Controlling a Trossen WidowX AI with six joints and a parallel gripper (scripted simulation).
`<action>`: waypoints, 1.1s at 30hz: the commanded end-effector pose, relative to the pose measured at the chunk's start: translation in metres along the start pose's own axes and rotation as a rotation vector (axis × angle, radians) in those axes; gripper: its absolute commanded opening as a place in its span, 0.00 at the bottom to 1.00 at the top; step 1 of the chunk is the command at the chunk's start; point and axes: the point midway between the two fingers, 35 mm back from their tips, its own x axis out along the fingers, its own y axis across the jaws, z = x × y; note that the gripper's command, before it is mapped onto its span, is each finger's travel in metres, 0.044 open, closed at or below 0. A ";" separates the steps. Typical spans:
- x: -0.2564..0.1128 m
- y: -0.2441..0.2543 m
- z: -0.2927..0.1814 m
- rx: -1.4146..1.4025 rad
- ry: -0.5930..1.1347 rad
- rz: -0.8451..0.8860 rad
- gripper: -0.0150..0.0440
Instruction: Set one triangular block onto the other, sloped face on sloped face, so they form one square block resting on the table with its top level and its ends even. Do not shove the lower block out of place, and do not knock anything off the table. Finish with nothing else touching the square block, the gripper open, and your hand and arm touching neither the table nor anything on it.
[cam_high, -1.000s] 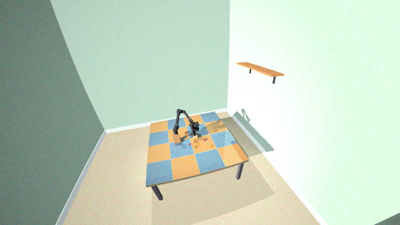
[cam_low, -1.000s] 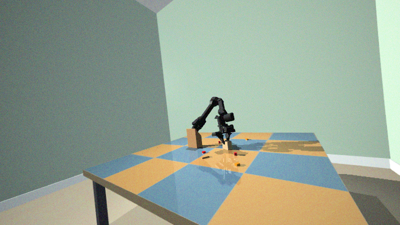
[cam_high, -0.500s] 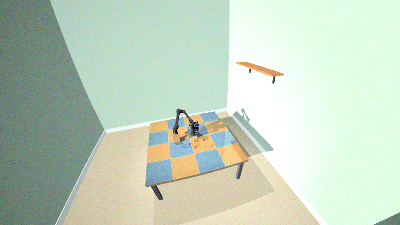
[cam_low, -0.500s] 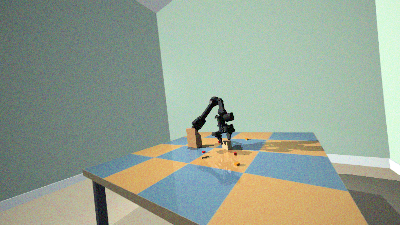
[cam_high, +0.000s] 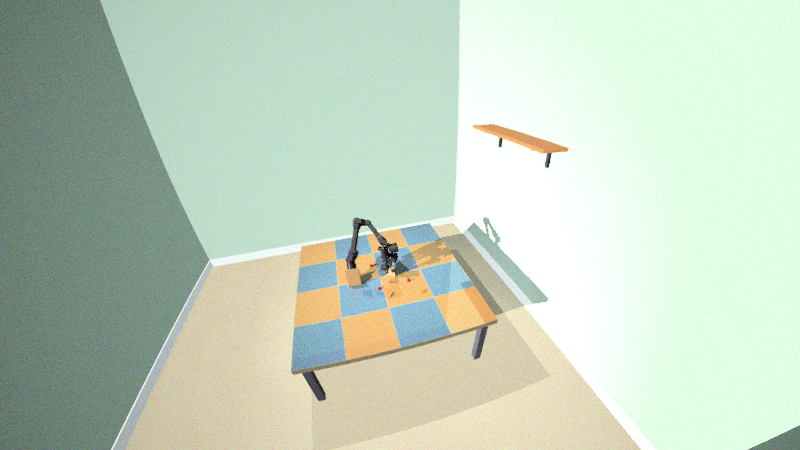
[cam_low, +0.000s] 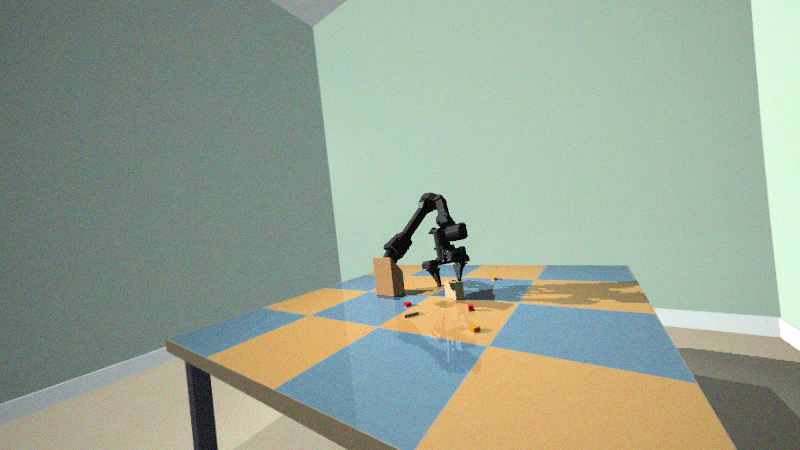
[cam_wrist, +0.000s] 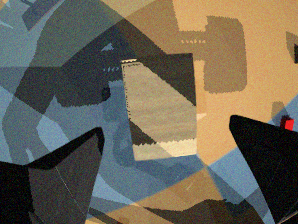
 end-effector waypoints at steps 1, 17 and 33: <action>-0.054 0.001 0.007 -0.010 -0.027 0.001 1.00; -0.091 0.000 0.002 -0.001 -0.023 0.010 1.00; -0.091 0.000 0.002 -0.001 -0.023 0.010 1.00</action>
